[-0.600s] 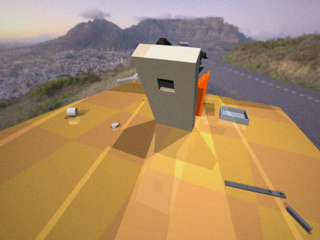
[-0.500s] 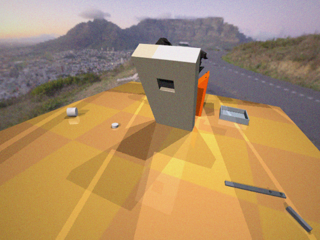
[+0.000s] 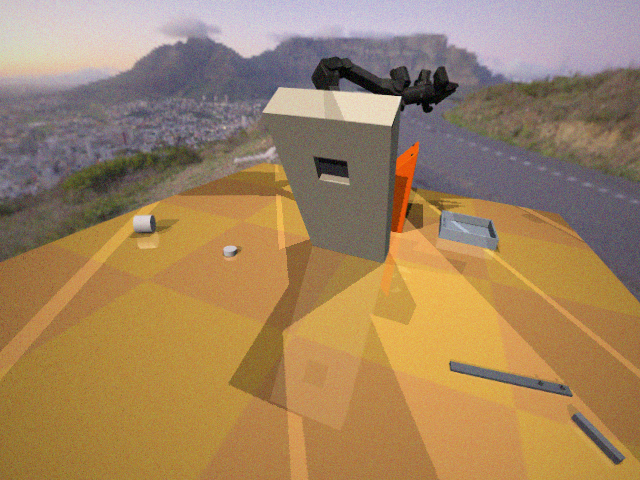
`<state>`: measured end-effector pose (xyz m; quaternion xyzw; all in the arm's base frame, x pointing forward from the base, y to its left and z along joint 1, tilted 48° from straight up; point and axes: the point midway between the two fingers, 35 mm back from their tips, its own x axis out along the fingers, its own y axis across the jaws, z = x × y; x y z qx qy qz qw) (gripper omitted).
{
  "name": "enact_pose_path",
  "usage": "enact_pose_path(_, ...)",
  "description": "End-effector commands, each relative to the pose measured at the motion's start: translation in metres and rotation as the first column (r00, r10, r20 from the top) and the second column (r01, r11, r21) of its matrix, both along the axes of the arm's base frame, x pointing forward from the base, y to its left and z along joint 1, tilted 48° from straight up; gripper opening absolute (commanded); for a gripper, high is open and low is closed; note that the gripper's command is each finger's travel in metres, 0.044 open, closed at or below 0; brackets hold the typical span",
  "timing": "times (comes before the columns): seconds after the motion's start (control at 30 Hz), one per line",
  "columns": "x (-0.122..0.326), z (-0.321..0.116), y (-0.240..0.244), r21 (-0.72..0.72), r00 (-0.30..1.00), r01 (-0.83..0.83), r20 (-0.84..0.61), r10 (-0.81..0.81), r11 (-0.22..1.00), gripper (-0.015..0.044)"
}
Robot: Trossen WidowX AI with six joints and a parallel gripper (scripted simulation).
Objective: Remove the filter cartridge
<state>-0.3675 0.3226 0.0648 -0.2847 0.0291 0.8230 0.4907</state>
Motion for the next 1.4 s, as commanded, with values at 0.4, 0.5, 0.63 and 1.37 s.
enact_pose_path(0.4, 0.264, 0.022, 0.099, -0.174, 0.517, 0.815, -0.213, -0.829, 0.552, 0.0099)
enact_pose_path(0.5, 0.318, 0.025, 0.097, -0.2, 0.331, 0.902, -0.248, -0.91, 0.383, 0.0099)
enact_pose_path(0.63, 0.386, 0.031, 0.084, -0.229, 0.07, 0.963, -0.297, -0.952, 0.142, 0.0099)
enact_pose_path(1.37, 0.642, 0.089, -0.164, -0.331, -0.742, 0.37, -0.667, -0.062, -0.868, 0.0099)
